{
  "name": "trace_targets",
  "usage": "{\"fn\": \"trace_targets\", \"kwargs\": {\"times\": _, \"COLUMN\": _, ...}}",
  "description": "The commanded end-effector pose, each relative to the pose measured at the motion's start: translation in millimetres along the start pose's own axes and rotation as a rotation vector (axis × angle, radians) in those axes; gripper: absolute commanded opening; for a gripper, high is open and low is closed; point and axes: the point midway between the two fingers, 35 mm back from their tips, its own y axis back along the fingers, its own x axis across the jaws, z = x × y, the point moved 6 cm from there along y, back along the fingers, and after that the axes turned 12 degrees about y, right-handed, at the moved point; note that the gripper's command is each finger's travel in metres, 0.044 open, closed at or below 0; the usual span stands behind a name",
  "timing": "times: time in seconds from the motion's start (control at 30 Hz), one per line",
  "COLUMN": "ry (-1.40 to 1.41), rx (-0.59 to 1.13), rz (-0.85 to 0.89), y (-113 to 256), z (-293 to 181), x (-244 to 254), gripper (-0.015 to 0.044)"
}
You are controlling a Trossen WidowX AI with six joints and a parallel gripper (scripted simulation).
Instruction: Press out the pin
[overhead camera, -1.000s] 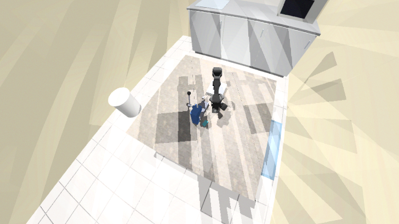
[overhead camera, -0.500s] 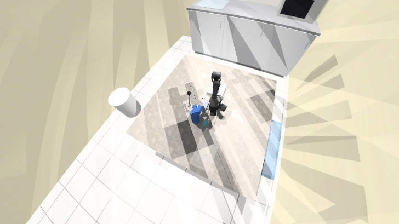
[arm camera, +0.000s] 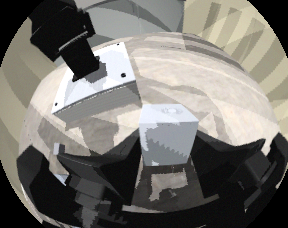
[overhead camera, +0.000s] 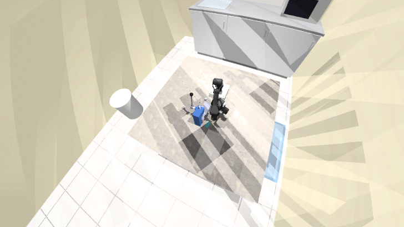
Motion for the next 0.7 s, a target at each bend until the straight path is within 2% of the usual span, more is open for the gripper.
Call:
{"fn": "trace_targets", "kwargs": {"times": 0.0, "ry": 0.002, "rx": -0.034, "rz": -0.013, "y": -1, "z": -3, "x": 0, "gripper": 0.0}}
{"fn": "trace_targets", "kwargs": {"times": 0.3, "ry": 0.003, "rx": -0.157, "rz": -0.038, "y": -7, "z": -15, "x": 3, "gripper": 0.0}}
{"fn": "trace_targets", "kwargs": {"times": 0.67, "ry": 0.003, "rx": -0.159, "rz": -0.039, "y": -7, "z": -15, "x": 3, "gripper": 0.0}}
